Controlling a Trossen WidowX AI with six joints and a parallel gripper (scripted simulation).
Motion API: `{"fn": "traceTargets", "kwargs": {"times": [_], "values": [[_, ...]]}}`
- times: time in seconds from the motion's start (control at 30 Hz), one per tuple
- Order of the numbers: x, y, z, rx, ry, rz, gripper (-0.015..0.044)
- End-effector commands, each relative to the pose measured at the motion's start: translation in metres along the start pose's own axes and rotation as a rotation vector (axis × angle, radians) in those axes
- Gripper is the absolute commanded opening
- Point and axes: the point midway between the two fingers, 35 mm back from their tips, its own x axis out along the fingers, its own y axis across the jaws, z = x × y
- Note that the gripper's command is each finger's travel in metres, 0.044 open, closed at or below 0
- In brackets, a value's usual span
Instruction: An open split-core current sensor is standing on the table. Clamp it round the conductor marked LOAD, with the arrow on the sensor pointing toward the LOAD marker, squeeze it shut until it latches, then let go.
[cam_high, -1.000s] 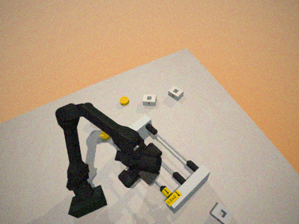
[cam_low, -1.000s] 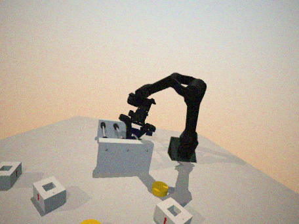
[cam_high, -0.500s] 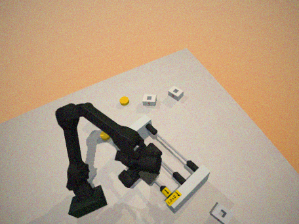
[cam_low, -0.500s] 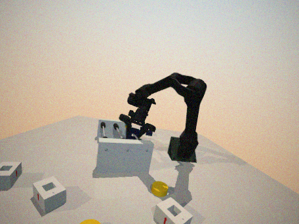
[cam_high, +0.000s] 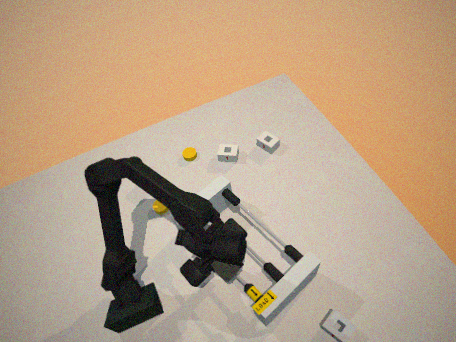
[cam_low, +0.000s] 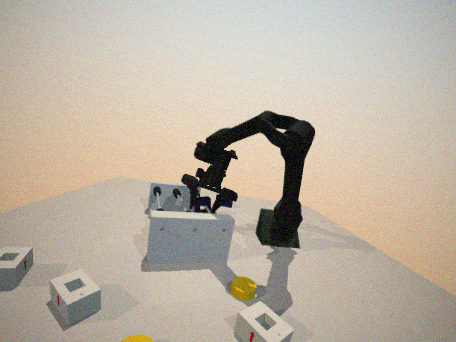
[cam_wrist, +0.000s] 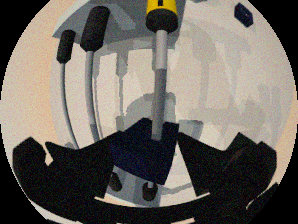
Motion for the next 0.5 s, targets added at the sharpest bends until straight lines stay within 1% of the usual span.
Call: {"fn": "traceTargets", "kwargs": {"times": [0.0, 0.43, 0.47], "values": [[-0.0001, 0.0003, 0.0000, -0.001, 0.000, 0.002, 0.0317], [-0.0001, 0.0003, 0.0000, -0.001, 0.000, 0.002, 0.0230], [-0.0004, 0.0004, 0.0000, -0.001, 0.000, 0.004, 0.0204]]}}
